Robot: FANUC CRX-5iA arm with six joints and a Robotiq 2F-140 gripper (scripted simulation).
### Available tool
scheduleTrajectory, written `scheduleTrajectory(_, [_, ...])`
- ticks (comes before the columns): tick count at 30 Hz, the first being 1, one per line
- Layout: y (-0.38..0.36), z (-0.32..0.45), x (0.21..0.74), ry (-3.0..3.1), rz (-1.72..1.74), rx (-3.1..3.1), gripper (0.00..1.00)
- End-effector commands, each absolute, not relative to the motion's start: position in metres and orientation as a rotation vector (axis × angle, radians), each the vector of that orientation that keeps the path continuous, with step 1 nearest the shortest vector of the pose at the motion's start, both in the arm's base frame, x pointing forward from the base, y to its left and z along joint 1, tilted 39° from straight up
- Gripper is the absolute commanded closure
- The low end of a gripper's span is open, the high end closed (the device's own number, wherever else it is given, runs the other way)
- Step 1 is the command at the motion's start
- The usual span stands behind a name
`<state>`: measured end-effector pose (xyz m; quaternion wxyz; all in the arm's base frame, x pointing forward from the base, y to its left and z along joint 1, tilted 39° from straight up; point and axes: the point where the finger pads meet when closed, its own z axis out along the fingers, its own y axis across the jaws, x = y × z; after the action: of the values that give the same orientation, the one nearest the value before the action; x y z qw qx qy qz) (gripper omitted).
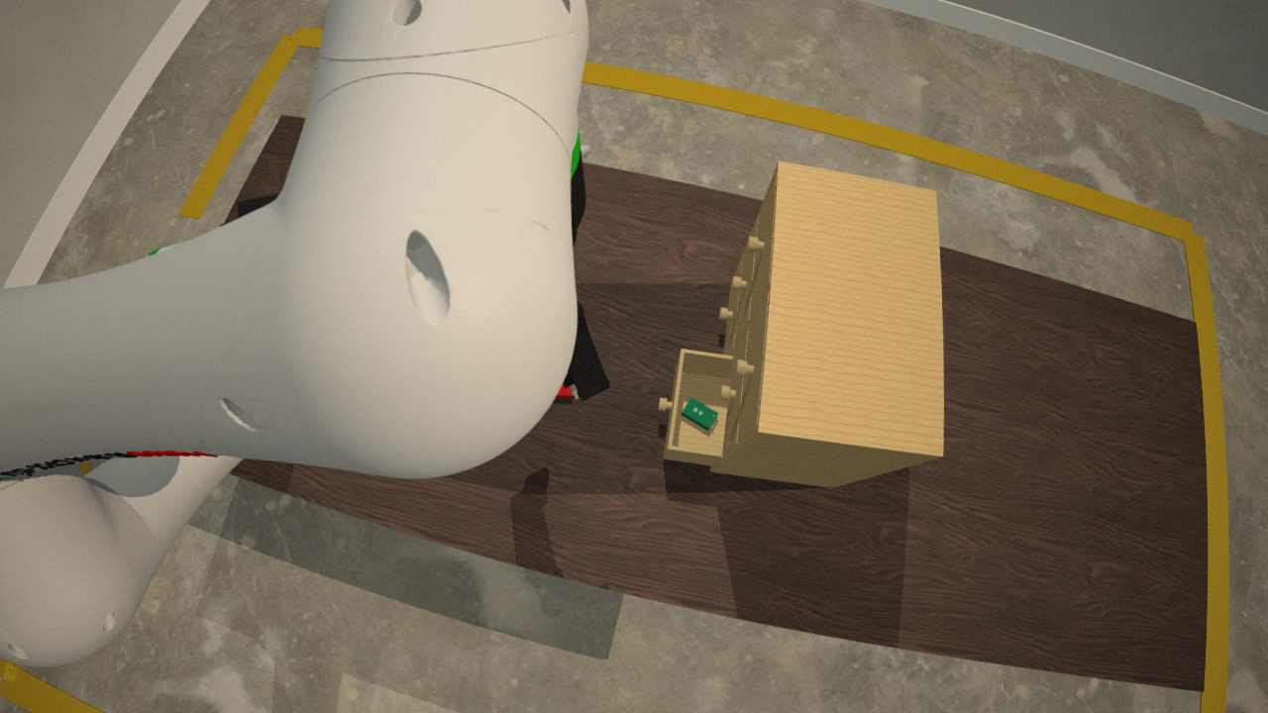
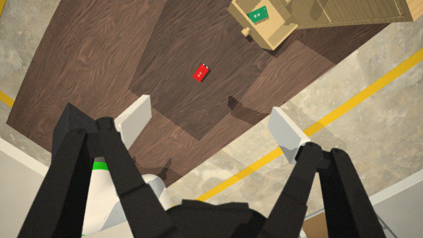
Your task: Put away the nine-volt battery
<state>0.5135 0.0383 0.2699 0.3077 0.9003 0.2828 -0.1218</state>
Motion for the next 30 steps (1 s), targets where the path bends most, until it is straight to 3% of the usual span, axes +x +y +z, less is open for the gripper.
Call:
scheduleTrajectory(1, [0.038,0.27,0.518,0.628,-0.28,2.408,0.0])
scheduleTrajectory(30, [0.038,0.269,0.535,0.103,-0.098,2.467,0.0])
